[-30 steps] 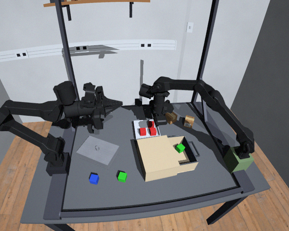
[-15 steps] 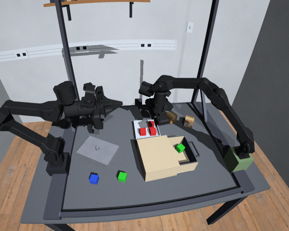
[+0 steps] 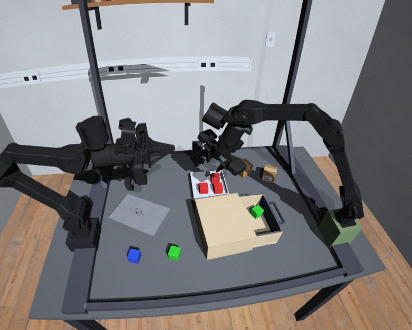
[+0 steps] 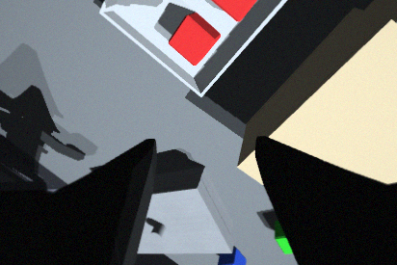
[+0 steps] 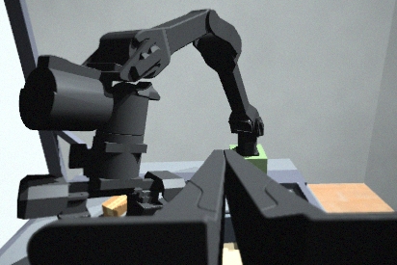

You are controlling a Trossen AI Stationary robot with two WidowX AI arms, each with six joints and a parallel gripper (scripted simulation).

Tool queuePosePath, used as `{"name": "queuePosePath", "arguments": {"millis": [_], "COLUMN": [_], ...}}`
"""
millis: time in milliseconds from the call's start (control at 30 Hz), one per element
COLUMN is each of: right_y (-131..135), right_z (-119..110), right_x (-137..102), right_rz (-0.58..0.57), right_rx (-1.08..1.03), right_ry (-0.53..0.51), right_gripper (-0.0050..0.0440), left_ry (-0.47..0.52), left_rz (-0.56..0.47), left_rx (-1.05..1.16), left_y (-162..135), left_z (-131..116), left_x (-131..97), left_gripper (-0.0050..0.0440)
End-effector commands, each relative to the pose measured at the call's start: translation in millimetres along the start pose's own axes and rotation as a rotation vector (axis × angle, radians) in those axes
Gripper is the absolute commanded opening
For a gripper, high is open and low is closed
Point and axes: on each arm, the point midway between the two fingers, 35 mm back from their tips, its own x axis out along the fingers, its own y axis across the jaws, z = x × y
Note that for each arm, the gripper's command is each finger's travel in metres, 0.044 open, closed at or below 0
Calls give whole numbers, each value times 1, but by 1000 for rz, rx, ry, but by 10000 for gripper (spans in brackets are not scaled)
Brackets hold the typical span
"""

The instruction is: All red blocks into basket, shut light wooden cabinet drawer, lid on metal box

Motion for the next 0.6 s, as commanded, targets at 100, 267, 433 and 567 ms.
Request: {"name": "queuePosePath", "arguments": {"millis": [100,267,433,567], "right_y": [0,-5,-10,-11], "right_z": [10,15,8,2], "right_x": [-1,13,32,37], "right_rz": [0,-19,-47,-62], "right_rx": [-4,120,309,366], "right_ry": [-25,25,124,161], "right_gripper": [-50,-50,-50,-50], "left_ry": [8,45,81,95], "left_rz": [37,84,168,217], "left_rx": [23,-106,-281,-363], "left_y": [7,1,-5,-6], "left_z": [5,-14,-30,-38], "left_x": [-19,-33,-55,-66], "left_gripper": [226,226,226,226]}}
